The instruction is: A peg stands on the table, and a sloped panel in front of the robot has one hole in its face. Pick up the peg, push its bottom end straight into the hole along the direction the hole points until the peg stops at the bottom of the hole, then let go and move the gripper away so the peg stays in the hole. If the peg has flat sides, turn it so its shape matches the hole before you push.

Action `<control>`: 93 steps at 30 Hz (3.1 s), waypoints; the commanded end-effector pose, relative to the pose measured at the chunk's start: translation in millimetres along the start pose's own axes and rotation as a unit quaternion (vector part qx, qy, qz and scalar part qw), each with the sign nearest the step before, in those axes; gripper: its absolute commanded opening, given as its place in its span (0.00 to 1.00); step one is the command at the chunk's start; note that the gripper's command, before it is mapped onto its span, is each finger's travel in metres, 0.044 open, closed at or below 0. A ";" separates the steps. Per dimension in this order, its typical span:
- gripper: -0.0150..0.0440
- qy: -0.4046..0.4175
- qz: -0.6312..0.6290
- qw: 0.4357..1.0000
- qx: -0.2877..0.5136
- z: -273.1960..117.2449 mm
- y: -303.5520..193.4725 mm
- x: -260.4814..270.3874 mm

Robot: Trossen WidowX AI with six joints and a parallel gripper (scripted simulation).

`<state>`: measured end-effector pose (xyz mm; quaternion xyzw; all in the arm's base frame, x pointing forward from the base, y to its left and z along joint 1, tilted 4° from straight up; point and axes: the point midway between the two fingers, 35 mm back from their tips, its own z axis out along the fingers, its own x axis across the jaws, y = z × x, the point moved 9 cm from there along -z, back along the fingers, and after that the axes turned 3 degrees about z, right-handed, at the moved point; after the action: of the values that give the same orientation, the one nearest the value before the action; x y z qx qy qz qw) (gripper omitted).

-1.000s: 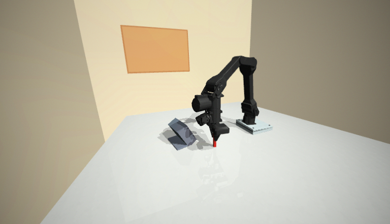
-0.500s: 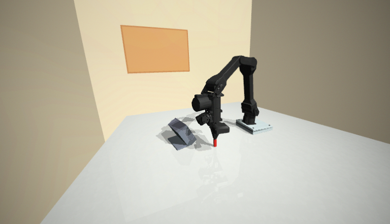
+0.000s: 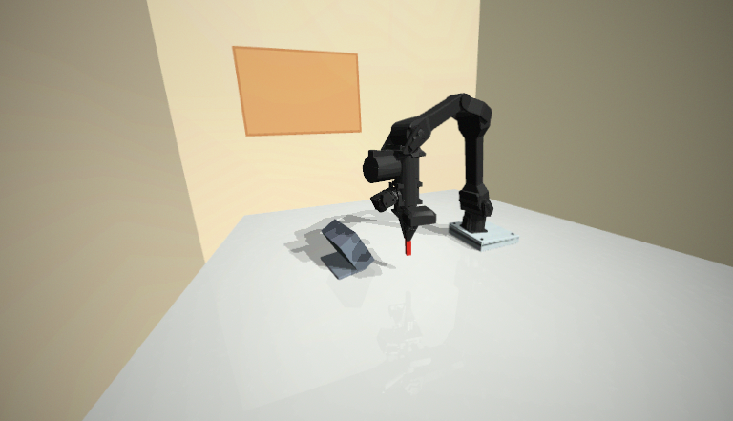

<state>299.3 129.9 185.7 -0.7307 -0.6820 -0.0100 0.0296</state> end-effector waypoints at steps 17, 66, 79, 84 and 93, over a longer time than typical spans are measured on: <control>0.25 0.020 -0.004 1.000 -0.014 -20.9 1.6 -10.2; 0.25 0.116 -0.026 0.988 -0.103 -9.1 5.0 -67.0; 0.25 0.134 -0.035 0.981 -0.133 -6.0 3.4 -81.7; 0.25 0.140 -0.038 0.979 -0.145 -4.9 2.5 -87.2; 0.25 0.151 -0.045 0.973 -0.167 -2.7 0.5 -97.1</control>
<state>295.3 36.0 185.3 -0.6866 -0.6898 -0.2296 0.0092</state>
